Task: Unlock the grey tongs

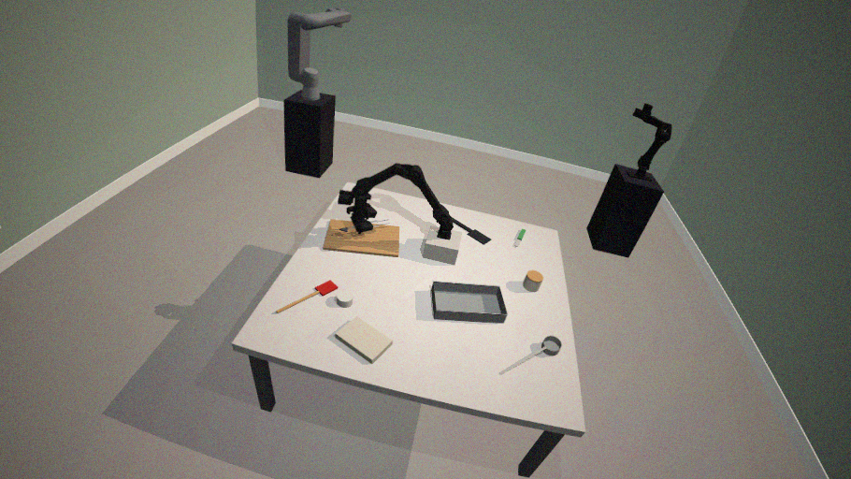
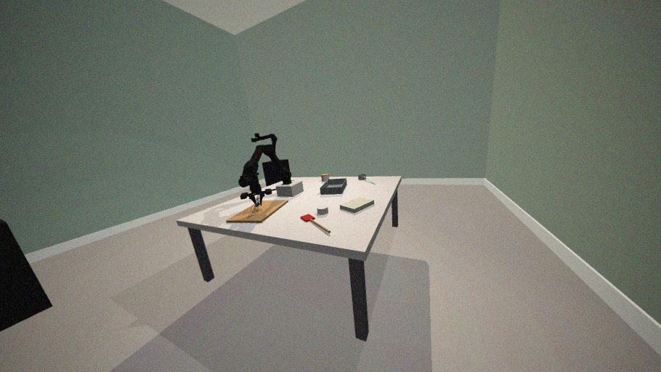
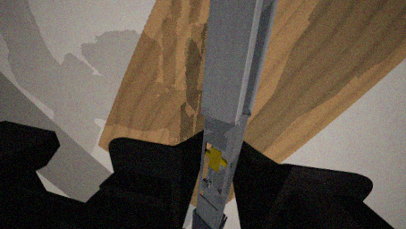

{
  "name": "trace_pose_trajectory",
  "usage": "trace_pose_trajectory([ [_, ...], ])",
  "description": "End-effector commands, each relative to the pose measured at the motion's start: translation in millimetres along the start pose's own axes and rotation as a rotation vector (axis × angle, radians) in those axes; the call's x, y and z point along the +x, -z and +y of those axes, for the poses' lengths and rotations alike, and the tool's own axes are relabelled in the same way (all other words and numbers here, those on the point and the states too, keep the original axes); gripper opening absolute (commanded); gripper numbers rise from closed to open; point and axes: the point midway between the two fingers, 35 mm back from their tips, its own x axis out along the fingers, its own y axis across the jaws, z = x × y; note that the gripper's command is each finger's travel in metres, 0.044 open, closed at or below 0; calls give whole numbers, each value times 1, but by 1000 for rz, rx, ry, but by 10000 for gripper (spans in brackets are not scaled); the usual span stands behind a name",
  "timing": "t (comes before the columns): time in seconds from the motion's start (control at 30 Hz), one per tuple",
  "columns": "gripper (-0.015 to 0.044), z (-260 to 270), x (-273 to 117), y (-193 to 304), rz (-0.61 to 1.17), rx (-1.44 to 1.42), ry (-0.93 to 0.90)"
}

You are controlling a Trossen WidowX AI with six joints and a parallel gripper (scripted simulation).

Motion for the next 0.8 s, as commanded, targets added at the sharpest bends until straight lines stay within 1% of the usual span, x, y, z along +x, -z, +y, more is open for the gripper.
trace_pose_trajectory([
  [0.0,191,0,0,0,0,0,0],
  [0.3,427,0,0,0,0,0,0],
  [0.33,440,0,0,0,0,0,0],
  [0.43,440,-2,-5,-4,0,0,0],
  [0.53,440,-11,-21,-19,-1,-1,0],
  [0.77,440,-50,-66,-83,-5,-4,1],
])
